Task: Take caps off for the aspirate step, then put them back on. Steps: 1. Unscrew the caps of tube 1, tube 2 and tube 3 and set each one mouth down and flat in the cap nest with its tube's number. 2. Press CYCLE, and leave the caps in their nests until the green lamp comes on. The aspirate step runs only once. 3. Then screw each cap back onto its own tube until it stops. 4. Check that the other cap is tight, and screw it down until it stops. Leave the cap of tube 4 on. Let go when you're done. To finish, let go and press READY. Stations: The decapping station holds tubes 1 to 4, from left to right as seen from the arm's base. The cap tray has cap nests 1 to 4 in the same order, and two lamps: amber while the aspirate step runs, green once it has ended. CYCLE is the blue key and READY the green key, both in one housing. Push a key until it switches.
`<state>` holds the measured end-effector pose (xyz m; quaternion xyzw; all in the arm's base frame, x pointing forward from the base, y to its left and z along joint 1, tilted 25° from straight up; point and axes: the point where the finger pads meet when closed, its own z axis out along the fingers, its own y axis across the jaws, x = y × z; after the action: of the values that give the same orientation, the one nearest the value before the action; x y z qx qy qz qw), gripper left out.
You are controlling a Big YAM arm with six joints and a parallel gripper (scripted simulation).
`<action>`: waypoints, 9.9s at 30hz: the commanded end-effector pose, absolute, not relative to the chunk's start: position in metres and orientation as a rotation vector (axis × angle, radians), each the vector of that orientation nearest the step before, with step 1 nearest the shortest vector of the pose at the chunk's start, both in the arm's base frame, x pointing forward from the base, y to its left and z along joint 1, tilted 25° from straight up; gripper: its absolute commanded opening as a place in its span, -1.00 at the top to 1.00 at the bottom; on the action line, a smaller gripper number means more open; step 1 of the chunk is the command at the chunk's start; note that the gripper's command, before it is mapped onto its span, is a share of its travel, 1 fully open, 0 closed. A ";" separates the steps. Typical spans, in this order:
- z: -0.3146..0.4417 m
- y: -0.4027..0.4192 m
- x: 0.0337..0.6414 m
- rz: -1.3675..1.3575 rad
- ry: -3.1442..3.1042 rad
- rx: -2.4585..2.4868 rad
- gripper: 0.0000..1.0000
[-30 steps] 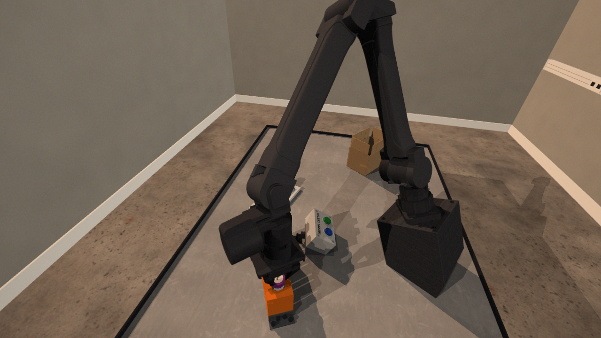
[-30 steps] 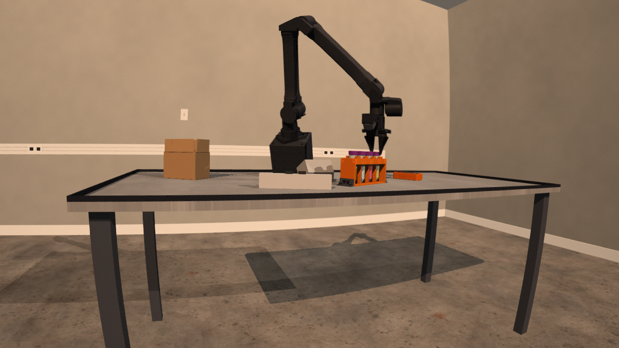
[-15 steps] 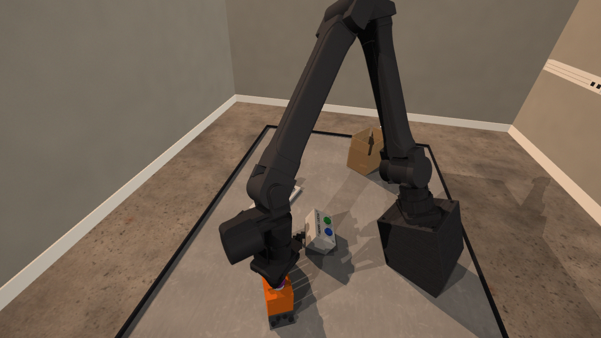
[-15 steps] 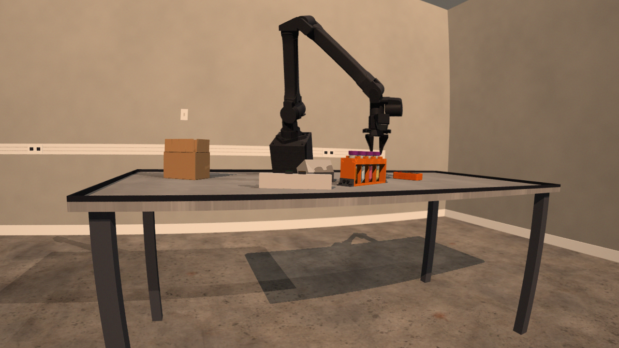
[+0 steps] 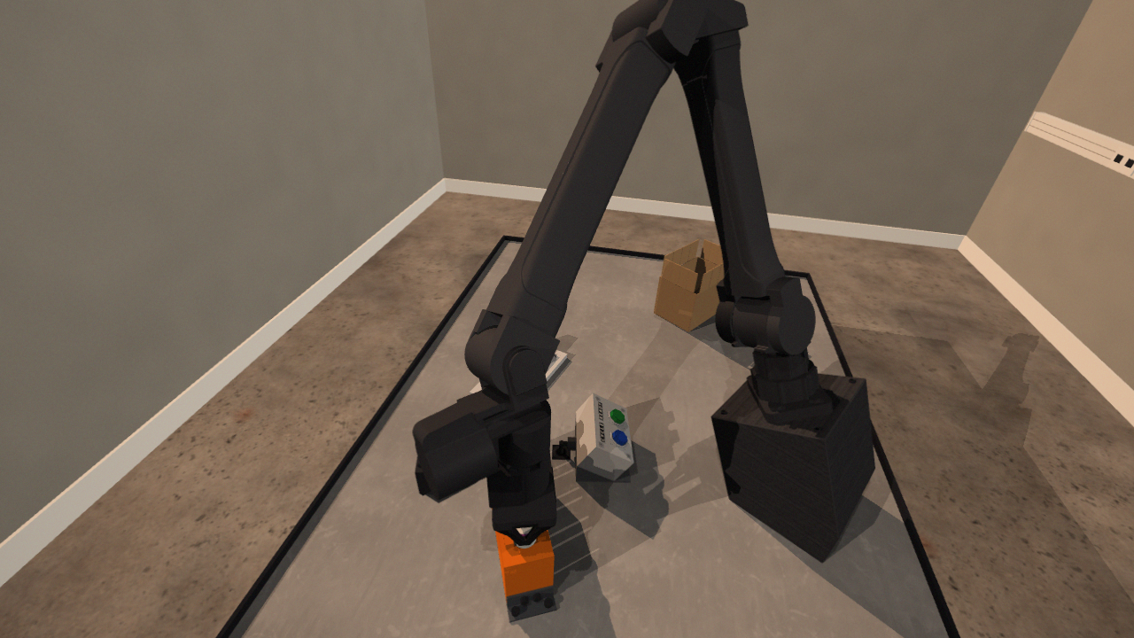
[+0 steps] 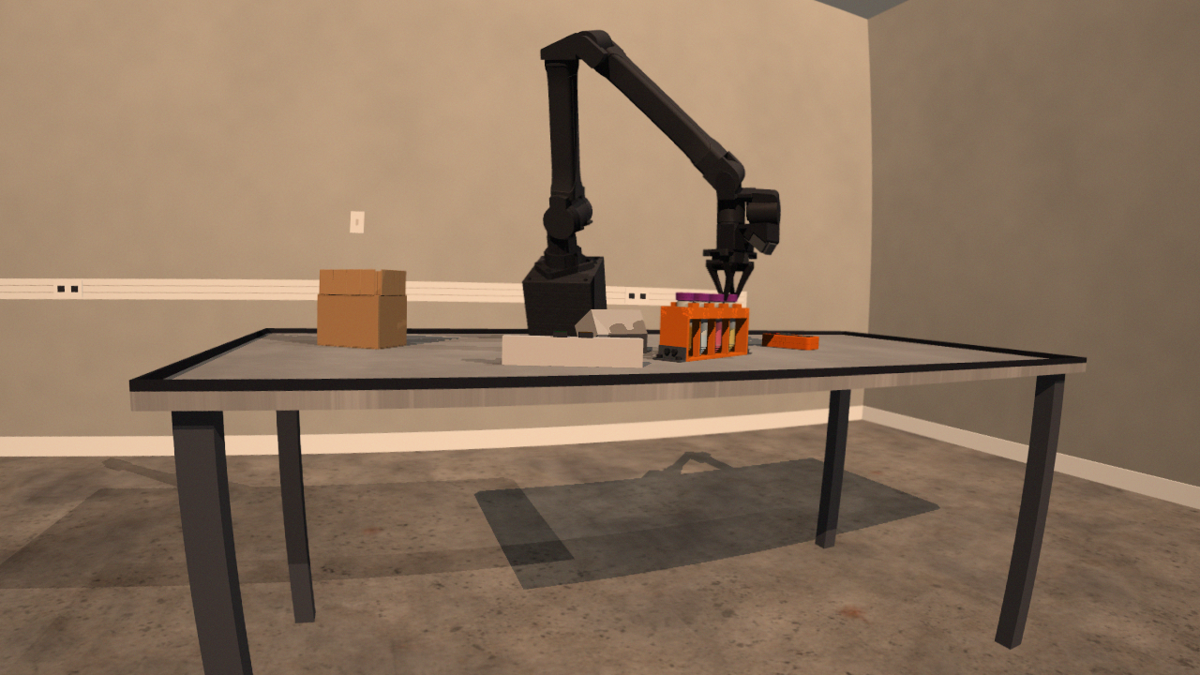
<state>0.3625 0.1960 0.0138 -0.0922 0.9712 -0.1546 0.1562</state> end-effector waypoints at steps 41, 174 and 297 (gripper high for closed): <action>0.013 0.198 0.370 -0.694 1.553 -2.720 1.00; 0.017 0.196 0.367 -0.149 2.448 1.162 1.00; 0.037 0.214 0.371 -0.572 2.573 -1.252 0.02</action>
<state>0.3616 0.1974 0.0185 -0.5149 0.8299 -0.2016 0.0735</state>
